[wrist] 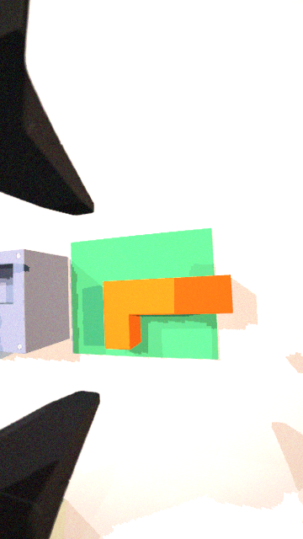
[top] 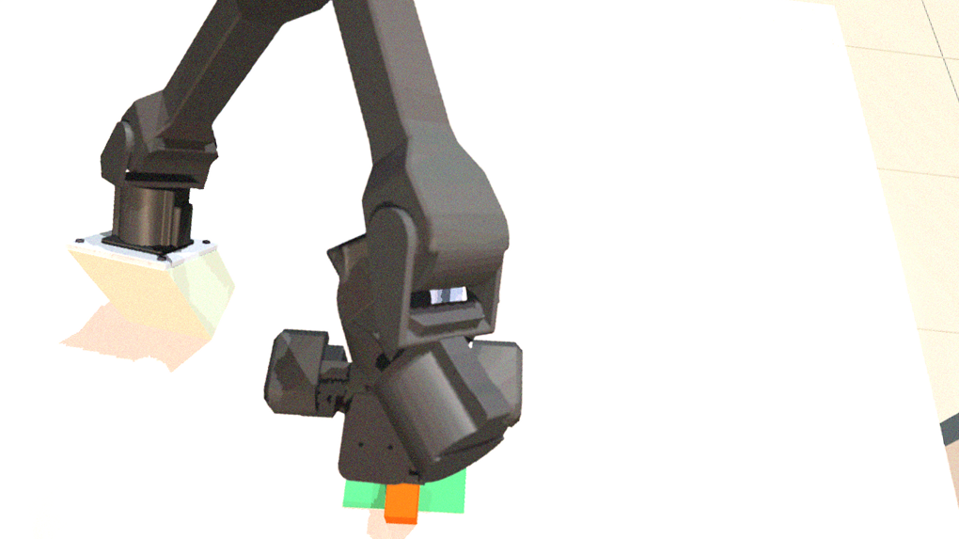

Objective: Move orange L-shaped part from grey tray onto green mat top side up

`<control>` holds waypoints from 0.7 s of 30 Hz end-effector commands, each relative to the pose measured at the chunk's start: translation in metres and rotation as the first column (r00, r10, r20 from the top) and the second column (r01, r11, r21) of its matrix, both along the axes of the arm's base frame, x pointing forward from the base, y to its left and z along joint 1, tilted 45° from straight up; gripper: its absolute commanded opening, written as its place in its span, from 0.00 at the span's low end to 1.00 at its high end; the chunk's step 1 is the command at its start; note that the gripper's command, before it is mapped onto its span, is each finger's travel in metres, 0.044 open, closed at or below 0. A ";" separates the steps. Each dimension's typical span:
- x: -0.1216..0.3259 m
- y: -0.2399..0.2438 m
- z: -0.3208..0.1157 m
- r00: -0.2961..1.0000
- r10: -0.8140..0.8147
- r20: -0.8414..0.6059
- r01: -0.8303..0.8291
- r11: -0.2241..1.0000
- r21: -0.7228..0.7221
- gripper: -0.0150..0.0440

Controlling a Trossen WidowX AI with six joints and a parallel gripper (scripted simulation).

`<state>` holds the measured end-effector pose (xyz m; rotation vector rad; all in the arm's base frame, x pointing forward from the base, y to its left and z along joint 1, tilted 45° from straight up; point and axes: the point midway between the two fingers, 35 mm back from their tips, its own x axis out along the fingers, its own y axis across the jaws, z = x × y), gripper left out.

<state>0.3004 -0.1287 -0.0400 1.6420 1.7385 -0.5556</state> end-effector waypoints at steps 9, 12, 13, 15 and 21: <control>0.000 -0.012 0.012 1.000 -0.011 0.011 0.011 1.000 -0.008 0.93; 0.000 -0.012 0.012 1.000 -0.011 0.011 0.011 1.000 -0.008 0.93; 0.000 -0.012 0.012 1.000 -0.011 0.011 0.011 1.000 -0.008 0.93; 0.000 -0.012 0.012 1.000 -0.011 0.011 0.011 1.000 -0.008 0.93; 0.000 -0.012 0.012 1.000 -0.011 0.011 0.011 1.000 -0.008 0.93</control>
